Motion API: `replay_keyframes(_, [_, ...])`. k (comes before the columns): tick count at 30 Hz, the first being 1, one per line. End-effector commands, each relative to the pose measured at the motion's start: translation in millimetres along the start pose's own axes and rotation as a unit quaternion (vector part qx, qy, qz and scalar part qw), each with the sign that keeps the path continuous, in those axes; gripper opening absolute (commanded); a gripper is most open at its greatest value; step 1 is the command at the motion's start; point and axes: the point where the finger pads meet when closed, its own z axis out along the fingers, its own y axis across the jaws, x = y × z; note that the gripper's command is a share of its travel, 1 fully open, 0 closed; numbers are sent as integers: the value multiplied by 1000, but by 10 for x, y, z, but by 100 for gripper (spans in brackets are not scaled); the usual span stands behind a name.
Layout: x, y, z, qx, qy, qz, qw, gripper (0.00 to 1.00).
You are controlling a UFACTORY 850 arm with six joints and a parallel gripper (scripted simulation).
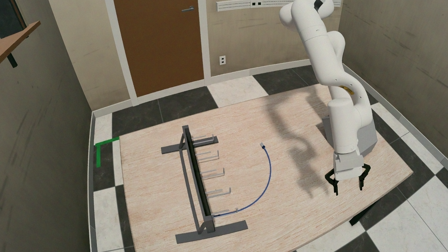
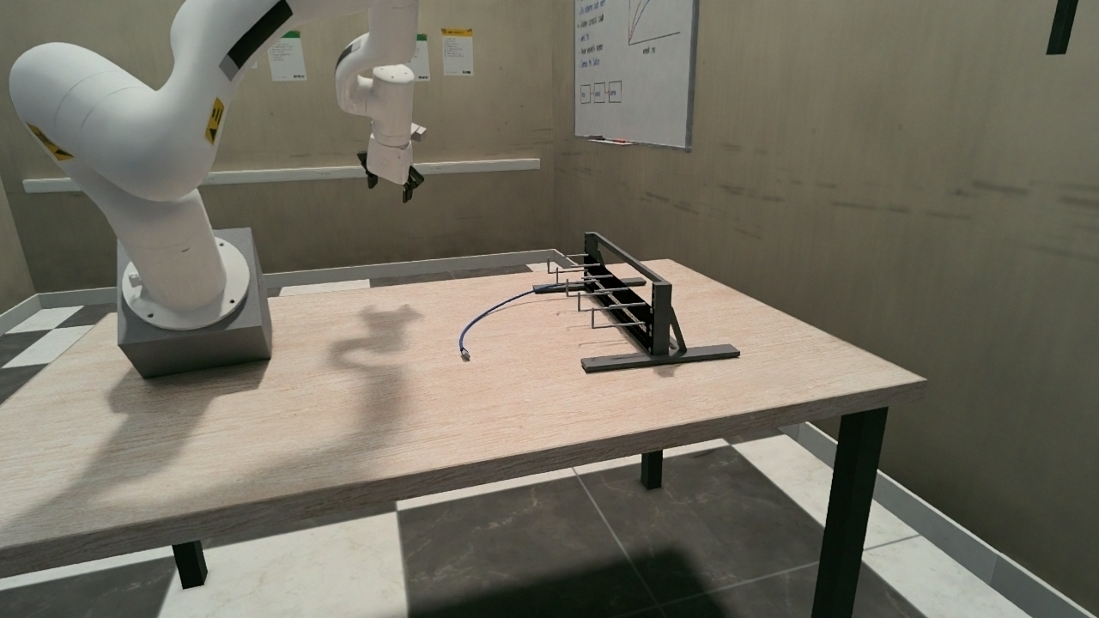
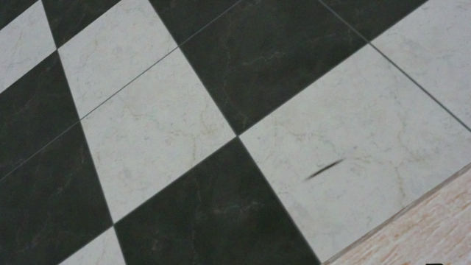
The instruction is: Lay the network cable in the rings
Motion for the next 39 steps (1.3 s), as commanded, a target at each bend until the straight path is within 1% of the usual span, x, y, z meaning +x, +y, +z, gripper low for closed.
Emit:
replay_keyframes(1, [14, -1, -9, 0, 1, 0, 1000, 100])
replay_keyframes(18, [7, 9, -13, -1, 0, -1, 1000, 100])
replay_keyframes(19, [-34, 71, -38, -4, -4, -4, 1000, 100])
replay_keyframes(21, [-225, 349, -150, -17, -26, -21, 999, 100])
replay_keyframes(23, [-302, 457, -195, -22, -35, -27, 999, 100])
replay_keyframes(32, [-813, 1121, -487, -55, -89, -65, 992, 100])
replay_keyframes(34, [-813, 1121, -487, -55, -89, -65, 992, 100])
replay_keyframes(35, [-978, 1319, -581, -65, -105, -76, 989, 100])
replay_keyframes(39, [-1180, 1551, -695, -77, -125, -89, 985, 100])
